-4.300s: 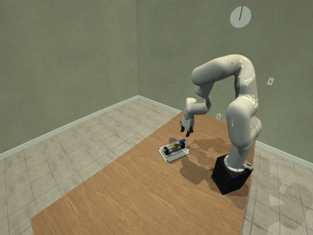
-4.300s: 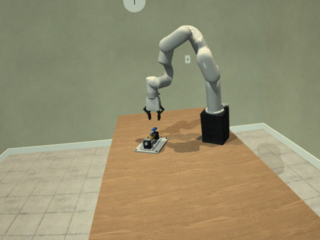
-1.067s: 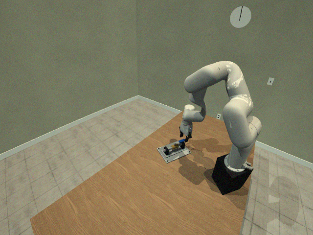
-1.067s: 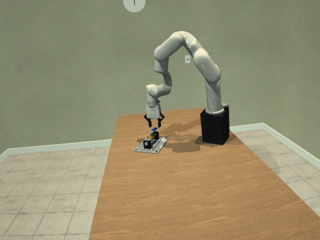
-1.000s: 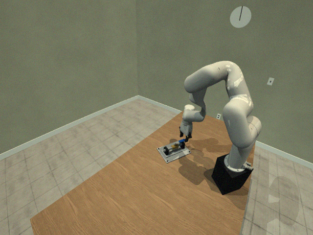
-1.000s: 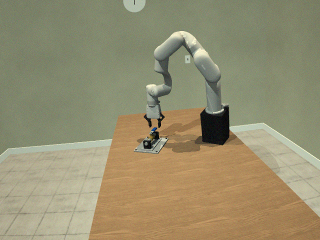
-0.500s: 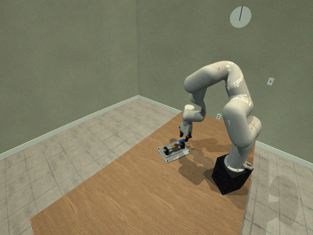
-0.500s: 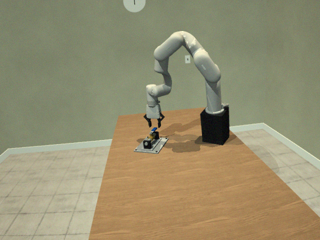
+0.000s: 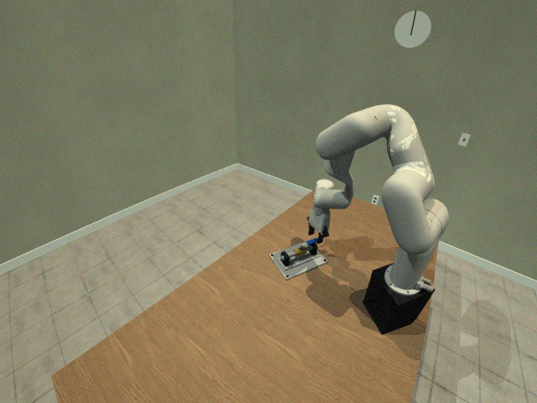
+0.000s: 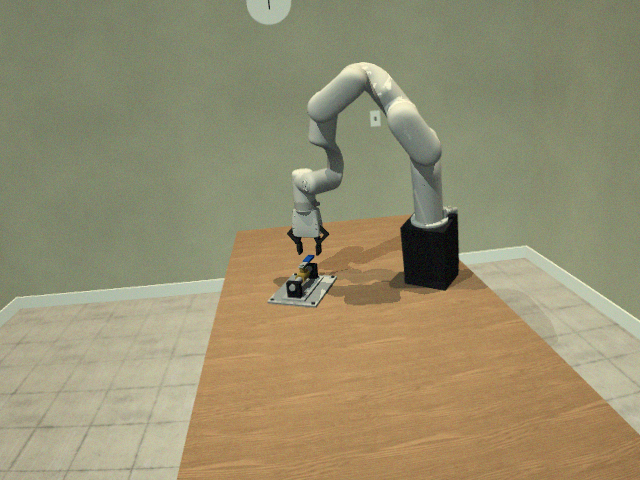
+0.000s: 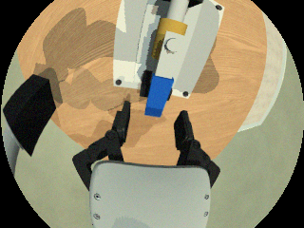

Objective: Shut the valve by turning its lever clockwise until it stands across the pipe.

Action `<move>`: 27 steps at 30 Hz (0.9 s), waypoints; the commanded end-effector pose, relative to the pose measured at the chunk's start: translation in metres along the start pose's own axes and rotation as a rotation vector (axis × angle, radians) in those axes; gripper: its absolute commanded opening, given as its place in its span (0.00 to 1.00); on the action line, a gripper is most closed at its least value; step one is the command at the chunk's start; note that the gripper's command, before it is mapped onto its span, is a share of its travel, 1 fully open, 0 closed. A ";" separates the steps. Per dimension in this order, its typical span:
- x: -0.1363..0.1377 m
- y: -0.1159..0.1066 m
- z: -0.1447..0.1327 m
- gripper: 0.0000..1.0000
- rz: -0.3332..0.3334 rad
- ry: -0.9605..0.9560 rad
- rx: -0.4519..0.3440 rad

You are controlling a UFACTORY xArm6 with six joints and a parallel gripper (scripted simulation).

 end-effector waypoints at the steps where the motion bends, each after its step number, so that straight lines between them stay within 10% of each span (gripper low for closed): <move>1: 0.001 -0.001 0.000 0.68 -0.003 0.000 -0.001; 27: 0.001 0.004 0.000 0.68 -0.003 0.000 -0.001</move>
Point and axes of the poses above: the point where the finger pads meet when closed, its own y axis out along the fingers, its own x axis across the jaws, z = x × y, the point moved 5 cm from there along -y, back along the fingers, and after that the axes turned 15 degrees about -y, right-handed, at the moved point
